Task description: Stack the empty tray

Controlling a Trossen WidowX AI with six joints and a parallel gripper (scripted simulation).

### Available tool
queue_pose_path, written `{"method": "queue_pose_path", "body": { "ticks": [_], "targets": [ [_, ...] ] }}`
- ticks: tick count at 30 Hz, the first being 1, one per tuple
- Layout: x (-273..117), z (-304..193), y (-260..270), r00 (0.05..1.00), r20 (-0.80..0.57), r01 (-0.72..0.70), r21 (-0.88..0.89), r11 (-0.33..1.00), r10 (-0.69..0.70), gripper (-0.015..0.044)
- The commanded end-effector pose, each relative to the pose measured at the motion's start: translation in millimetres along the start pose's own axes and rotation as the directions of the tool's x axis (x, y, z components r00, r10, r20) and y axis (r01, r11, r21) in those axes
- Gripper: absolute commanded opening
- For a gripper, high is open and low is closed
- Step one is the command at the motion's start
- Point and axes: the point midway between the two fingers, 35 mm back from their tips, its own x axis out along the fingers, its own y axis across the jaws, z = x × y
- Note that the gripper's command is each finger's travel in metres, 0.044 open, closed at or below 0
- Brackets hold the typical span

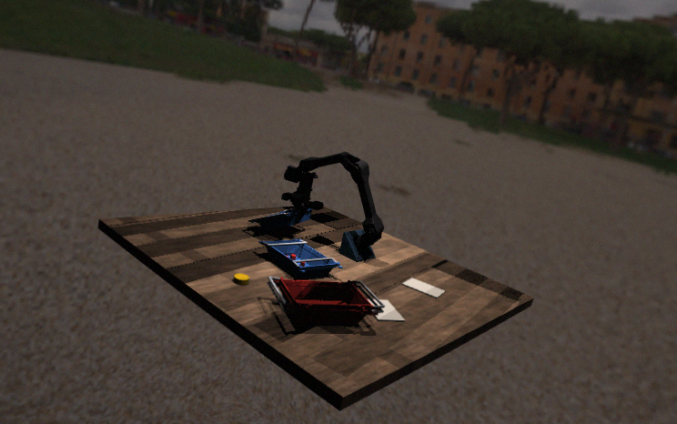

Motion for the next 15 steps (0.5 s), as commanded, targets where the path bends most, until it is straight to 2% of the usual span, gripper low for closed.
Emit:
{"method": "queue_pose_path", "body": {
  "ticks": [1, 15],
  "targets": [
    [-15, -1, -2, 1.000, -0.005, 0.017, -0.007, 1.000, -0.017, 0.0000],
    [-27, -1, -8, 1.000, -0.005, 0.022, -0.006, 1.000, -0.022, 0.0000]
  ]
}}
